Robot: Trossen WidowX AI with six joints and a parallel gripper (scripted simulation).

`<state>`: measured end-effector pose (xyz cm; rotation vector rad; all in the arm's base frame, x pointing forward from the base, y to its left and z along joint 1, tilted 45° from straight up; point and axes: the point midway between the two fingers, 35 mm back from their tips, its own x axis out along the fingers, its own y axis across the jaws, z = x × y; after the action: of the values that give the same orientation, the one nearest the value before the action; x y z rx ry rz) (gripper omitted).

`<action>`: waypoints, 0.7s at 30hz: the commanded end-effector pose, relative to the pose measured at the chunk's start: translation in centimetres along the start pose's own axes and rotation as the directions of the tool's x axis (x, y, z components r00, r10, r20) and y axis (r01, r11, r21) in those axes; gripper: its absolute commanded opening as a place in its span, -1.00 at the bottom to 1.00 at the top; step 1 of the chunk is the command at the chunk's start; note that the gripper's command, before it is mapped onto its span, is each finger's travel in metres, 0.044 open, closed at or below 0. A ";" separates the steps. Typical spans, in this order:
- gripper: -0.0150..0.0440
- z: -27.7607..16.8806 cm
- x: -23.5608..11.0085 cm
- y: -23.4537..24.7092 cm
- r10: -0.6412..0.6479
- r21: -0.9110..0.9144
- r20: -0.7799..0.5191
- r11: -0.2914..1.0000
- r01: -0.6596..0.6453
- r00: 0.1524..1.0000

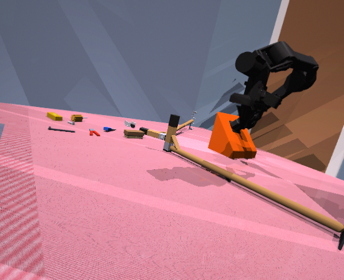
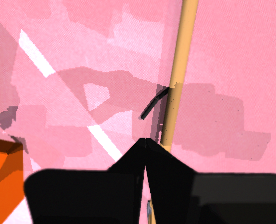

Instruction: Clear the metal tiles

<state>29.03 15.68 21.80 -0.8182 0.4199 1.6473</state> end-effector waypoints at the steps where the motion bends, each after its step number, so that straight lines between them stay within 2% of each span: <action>1: -0.49 0.1 -0.4 0.4 0.003 0.027 0.006 1.000 -0.003 1.000; 21: -0.49 -0.2 4.1 -0.4 0.006 0.036 -0.003 0.999 -0.005 1.000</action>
<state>29.27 17.98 19.68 -0.7968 0.4367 1.6381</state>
